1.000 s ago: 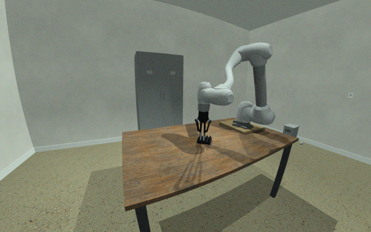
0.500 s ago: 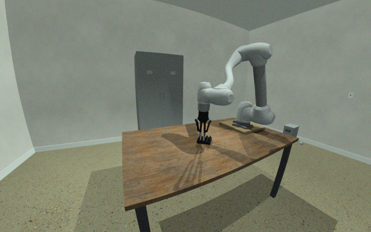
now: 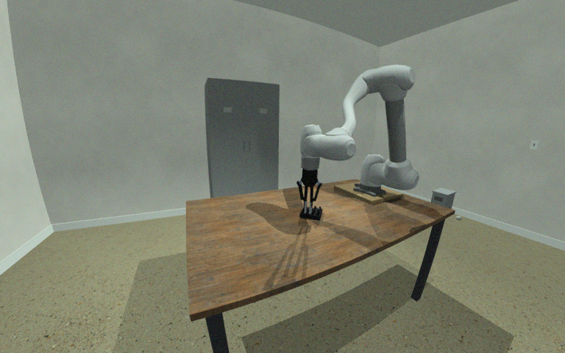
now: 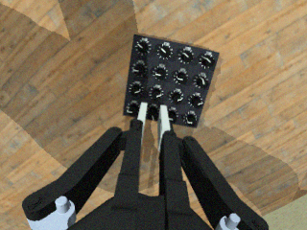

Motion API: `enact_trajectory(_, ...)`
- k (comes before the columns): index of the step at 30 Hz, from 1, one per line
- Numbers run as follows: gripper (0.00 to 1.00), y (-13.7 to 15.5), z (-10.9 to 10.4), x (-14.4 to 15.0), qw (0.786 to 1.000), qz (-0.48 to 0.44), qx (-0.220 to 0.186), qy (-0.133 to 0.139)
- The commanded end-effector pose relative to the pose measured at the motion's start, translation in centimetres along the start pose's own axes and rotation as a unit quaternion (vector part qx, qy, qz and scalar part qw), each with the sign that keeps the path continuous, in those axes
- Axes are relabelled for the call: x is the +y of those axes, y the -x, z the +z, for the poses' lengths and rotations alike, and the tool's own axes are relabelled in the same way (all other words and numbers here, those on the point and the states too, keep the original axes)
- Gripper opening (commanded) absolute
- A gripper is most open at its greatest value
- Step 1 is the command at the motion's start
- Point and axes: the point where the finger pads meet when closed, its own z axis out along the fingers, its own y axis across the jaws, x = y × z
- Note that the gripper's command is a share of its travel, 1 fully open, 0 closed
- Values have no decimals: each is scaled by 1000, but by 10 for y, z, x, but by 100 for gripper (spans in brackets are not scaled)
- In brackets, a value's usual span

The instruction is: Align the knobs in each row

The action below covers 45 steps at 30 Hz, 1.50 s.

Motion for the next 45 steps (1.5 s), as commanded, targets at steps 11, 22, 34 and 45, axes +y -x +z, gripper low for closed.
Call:
enact_trajectory(11,5,0,0,0,1000,0,0,0)
enact_trajectory(22,5,0,0,0,1000,0,0,0)
enact_trajectory(34,5,0,0,0,1000,0,0,0)
enact_trajectory(45,5,0,0,0,1000,8,0,0)
